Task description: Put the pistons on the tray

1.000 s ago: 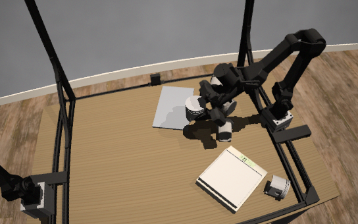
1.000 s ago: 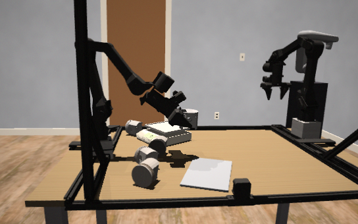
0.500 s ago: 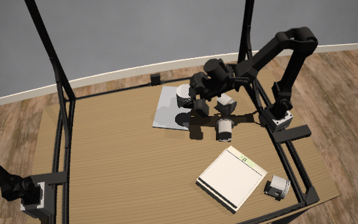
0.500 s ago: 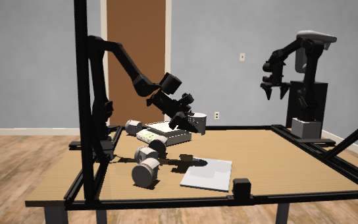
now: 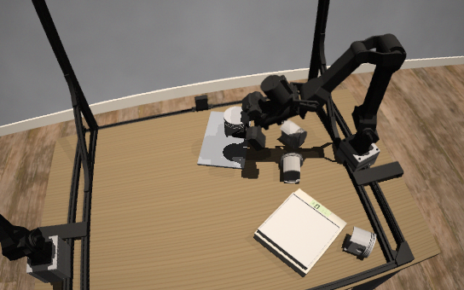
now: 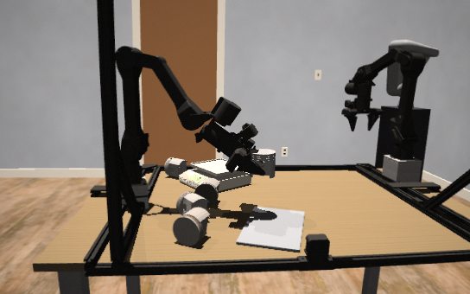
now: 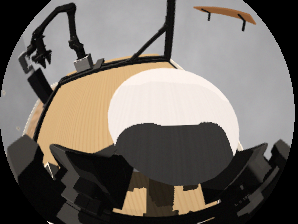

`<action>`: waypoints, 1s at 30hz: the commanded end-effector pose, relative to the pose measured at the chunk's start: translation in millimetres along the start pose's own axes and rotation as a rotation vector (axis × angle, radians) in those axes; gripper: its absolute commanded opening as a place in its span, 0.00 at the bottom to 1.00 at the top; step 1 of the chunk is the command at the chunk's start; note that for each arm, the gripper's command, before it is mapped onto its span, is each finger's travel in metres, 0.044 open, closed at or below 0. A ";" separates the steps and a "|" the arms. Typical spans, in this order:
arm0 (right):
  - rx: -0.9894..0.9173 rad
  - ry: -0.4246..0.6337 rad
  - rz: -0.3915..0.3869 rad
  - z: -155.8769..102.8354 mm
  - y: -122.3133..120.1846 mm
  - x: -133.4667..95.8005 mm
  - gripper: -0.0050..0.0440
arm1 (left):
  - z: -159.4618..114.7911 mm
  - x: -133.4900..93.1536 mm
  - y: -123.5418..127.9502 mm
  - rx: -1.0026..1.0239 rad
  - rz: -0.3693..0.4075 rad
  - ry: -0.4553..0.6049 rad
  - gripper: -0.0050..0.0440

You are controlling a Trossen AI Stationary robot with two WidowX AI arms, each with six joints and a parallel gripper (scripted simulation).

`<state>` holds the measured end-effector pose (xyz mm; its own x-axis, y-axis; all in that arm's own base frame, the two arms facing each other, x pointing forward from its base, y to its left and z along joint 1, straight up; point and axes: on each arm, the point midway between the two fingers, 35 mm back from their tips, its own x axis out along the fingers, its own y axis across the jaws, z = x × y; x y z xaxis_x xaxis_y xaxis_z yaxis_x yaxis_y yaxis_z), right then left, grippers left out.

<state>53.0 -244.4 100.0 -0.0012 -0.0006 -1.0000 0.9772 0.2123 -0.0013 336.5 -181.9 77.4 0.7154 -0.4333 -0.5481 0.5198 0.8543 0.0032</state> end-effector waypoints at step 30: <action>0.000 0.000 0.001 -0.1 0.2 0.0 1.00 | -61.2 55.6 -0.2 -0.004 0.002 0.008 0.43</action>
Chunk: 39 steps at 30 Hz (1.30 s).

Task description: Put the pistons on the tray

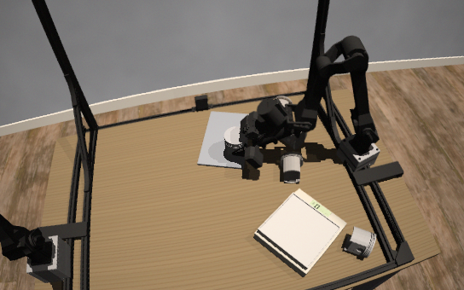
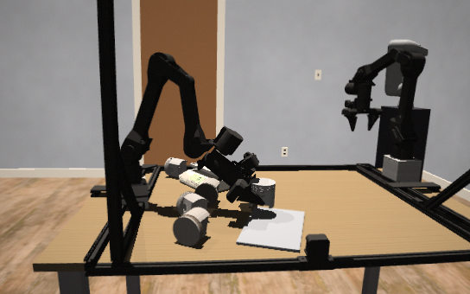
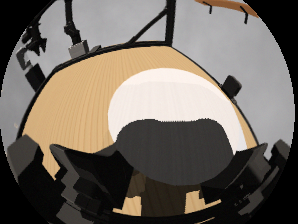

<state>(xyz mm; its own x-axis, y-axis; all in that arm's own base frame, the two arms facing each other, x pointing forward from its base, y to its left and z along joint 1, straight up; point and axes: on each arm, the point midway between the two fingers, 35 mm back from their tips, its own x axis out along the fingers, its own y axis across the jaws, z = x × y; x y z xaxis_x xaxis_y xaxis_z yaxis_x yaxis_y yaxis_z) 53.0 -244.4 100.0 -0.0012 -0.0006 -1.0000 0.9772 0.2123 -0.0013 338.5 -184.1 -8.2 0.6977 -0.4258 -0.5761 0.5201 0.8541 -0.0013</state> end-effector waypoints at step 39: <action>0.000 0.000 0.001 -0.1 0.2 0.0 1.00 | 9.6 52.6 0.9 -0.001 0.005 -0.026 0.87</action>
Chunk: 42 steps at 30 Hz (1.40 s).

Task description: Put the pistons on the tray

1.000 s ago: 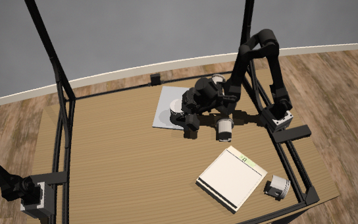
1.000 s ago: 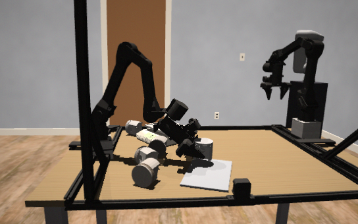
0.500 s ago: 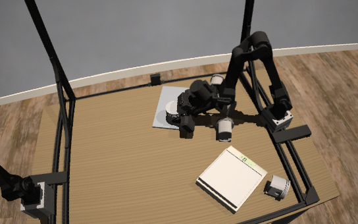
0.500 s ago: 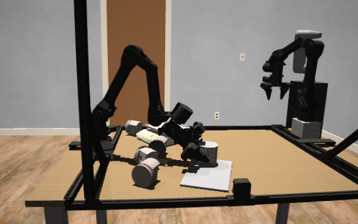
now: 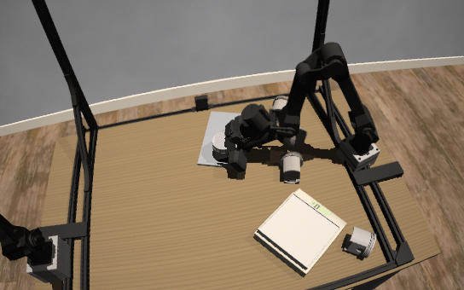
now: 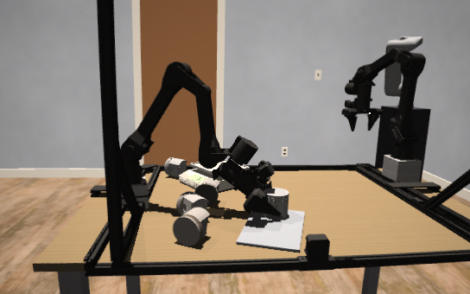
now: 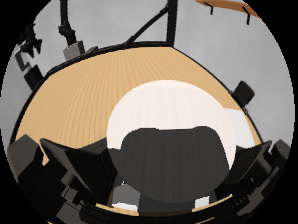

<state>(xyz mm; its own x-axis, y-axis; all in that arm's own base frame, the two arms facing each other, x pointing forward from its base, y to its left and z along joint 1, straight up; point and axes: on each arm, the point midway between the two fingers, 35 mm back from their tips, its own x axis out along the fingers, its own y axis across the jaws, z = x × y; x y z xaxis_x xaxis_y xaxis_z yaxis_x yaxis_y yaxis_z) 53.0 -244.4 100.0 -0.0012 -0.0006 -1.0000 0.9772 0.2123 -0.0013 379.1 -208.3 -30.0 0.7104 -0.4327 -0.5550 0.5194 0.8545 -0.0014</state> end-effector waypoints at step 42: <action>0.000 0.000 0.001 -0.1 0.2 0.0 1.00 | 0.8 -45.2 0.5 0.000 0.004 0.000 0.87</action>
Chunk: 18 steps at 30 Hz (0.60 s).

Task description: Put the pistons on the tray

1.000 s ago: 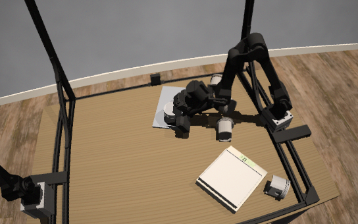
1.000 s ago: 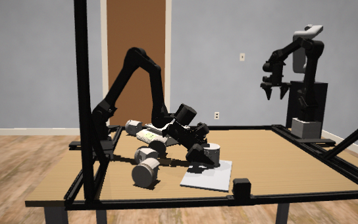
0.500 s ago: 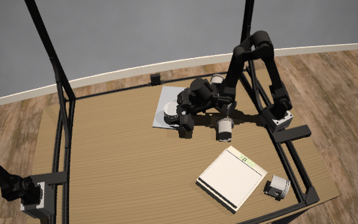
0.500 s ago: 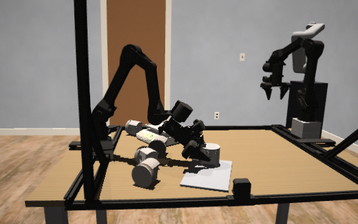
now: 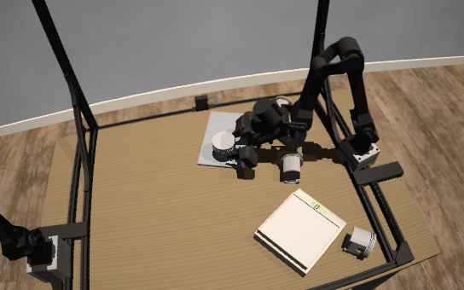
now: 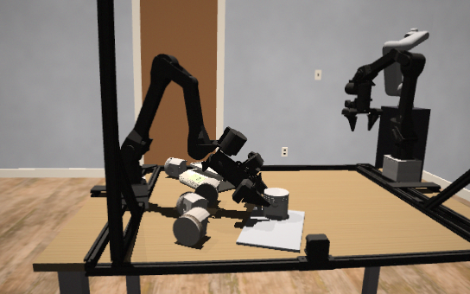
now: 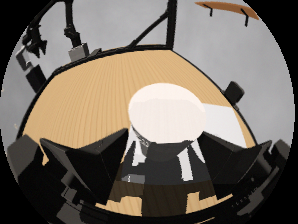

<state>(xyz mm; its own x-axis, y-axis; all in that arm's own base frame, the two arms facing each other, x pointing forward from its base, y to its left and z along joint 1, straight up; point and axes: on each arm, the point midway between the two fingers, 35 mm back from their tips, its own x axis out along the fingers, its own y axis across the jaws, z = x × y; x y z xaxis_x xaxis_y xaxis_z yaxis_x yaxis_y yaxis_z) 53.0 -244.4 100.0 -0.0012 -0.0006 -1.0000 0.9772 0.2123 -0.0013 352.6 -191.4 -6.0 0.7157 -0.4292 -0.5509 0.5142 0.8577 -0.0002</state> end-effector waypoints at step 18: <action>0.000 0.000 0.001 -0.1 0.2 0.0 1.00 | -4.6 -25.8 -0.6 0.002 -0.005 0.014 0.87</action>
<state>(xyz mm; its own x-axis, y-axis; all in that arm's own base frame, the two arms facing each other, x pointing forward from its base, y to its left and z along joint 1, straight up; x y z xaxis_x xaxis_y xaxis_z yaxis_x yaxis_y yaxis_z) 53.0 -244.4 100.0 -0.0012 -0.0006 -1.0000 0.9772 0.2123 -0.0013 336.0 -181.0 6.1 0.7144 -0.4273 -0.5542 0.5137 0.8580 0.0006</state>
